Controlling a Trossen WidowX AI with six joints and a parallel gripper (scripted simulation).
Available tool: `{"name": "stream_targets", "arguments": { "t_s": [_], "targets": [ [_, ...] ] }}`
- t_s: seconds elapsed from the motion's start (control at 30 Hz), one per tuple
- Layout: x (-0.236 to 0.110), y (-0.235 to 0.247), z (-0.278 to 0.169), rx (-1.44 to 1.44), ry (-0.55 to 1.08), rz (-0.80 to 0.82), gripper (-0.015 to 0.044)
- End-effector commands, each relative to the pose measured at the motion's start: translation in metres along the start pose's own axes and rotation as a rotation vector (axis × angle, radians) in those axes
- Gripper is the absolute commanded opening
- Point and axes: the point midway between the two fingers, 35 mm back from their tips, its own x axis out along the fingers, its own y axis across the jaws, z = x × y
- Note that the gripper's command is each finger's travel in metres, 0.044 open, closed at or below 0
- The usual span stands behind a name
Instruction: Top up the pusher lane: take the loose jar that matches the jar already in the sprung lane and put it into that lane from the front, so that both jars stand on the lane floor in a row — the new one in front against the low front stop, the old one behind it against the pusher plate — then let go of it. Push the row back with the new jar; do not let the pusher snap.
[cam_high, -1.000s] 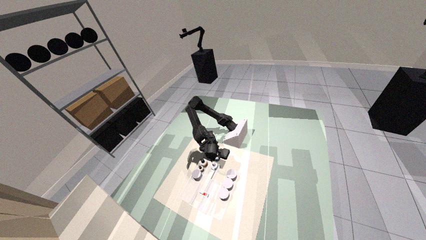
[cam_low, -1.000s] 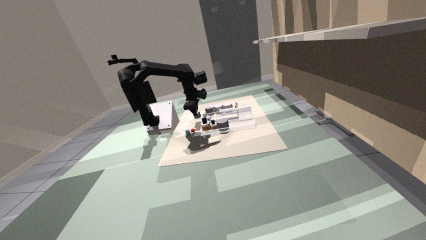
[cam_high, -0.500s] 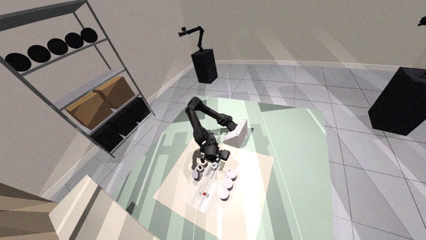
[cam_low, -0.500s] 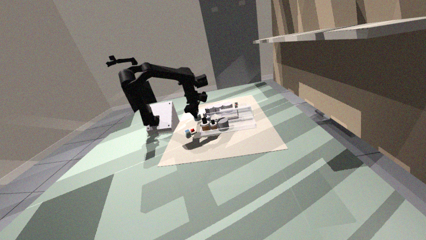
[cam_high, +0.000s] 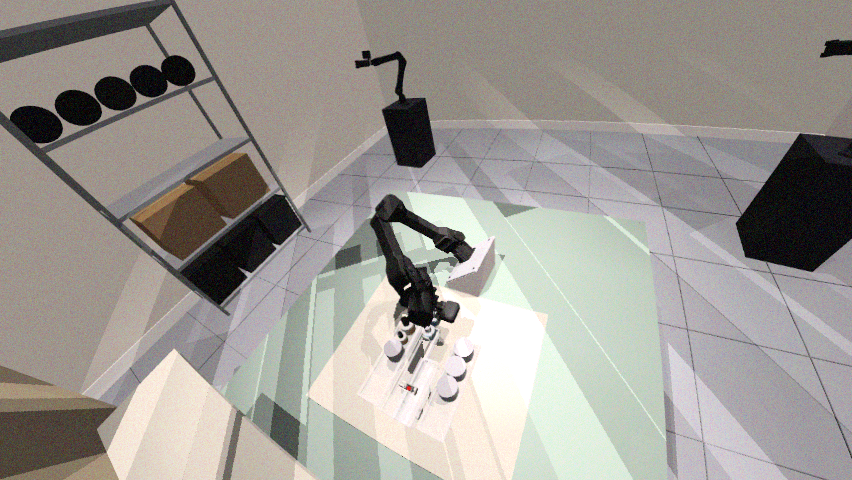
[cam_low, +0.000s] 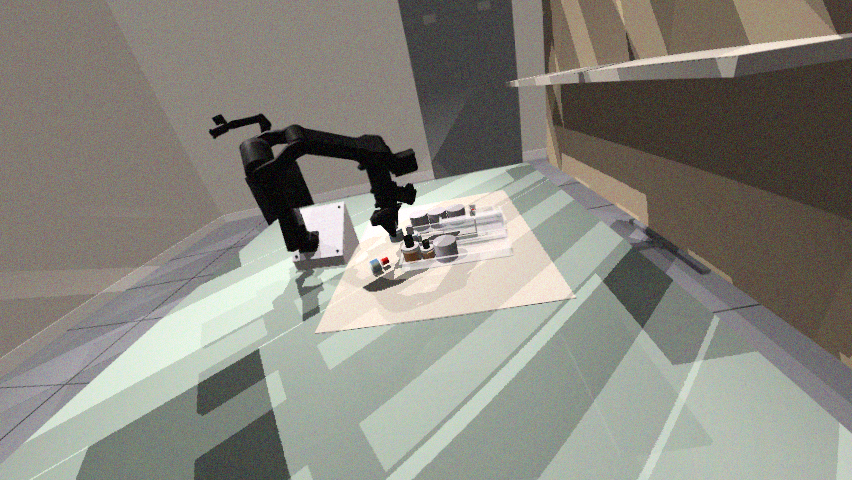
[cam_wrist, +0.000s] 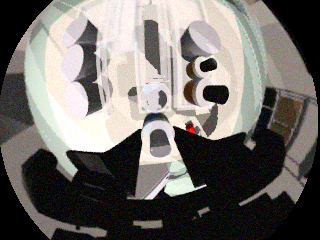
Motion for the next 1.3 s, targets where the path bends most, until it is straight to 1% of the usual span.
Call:
{"name": "stream_targets", "arguments": {
  "t_s": [0.0, 1.27],
  "targets": [
    [-0.002, 0.0, 0.005, 0.0, -0.009, -0.001, 0.0],
    [-0.002, 0.0, 0.02, 0.0, -0.01, -0.001, 0.0]
  ]
}}
